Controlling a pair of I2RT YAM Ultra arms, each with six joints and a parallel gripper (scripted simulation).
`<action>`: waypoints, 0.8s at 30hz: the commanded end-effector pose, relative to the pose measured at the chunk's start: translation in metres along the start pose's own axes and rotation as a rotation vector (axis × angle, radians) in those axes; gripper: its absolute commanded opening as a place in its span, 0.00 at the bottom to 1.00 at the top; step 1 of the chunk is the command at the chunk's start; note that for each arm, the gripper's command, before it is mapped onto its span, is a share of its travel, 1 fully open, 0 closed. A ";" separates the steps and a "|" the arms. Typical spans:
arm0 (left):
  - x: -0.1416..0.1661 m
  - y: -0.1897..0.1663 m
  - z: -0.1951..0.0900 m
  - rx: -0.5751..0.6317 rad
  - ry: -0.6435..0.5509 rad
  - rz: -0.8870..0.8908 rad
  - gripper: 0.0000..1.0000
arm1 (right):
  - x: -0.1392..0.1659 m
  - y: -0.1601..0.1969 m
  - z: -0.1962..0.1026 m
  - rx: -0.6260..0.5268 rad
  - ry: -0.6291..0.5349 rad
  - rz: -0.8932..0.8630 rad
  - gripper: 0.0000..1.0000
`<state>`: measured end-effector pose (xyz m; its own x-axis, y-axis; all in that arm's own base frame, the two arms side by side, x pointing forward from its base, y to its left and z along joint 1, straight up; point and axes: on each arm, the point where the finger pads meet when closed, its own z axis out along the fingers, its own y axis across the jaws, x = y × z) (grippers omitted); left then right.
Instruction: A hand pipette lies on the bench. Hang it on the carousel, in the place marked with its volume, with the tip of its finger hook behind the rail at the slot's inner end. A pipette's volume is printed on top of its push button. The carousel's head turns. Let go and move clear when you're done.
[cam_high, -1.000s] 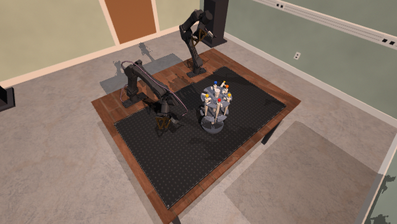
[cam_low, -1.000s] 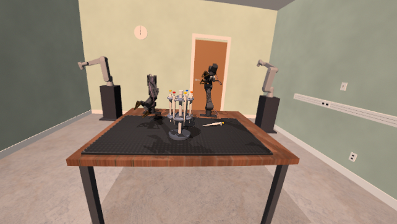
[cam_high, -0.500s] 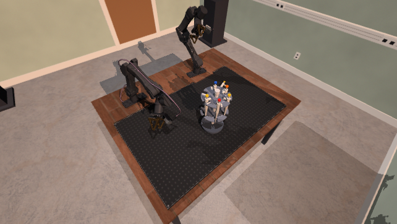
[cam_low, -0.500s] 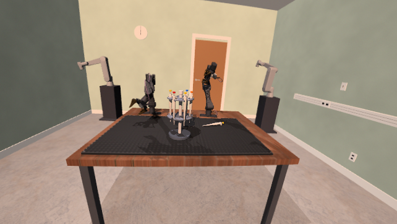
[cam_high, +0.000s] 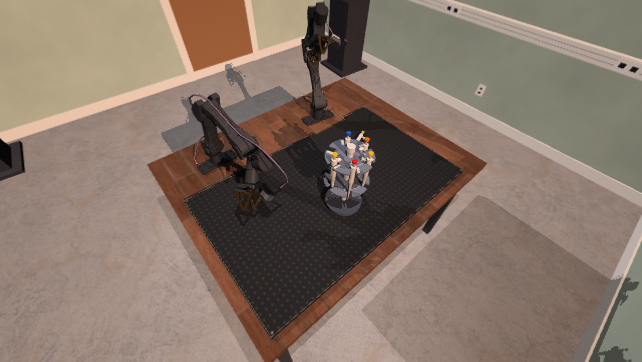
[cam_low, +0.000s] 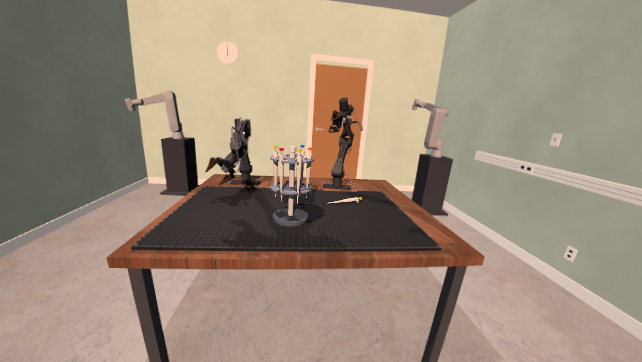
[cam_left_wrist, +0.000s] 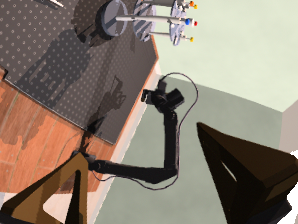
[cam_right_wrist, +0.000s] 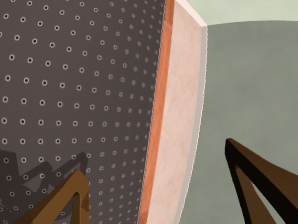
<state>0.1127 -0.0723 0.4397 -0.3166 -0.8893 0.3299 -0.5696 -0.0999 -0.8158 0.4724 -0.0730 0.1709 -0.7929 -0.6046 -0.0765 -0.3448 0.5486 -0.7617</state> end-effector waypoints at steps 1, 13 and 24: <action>-0.019 -0.005 0.000 -0.114 0.246 -0.061 1.00 | -0.001 -0.010 -0.008 0.017 -0.020 0.016 1.00; -0.019 -0.005 0.000 -0.128 0.266 -0.068 1.00 | -0.001 -0.010 -0.008 0.017 -0.020 0.016 1.00; -0.019 -0.005 0.000 -0.110 0.251 -0.062 1.00 | -0.001 -0.010 -0.008 0.017 -0.020 0.016 1.00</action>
<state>0.1188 -0.0606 0.4388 -0.3274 -0.8839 0.3339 -0.5539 -0.1068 -0.8257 0.4725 -0.0728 0.1709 -0.7911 -0.6071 -0.0751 -0.3478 0.5473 -0.7612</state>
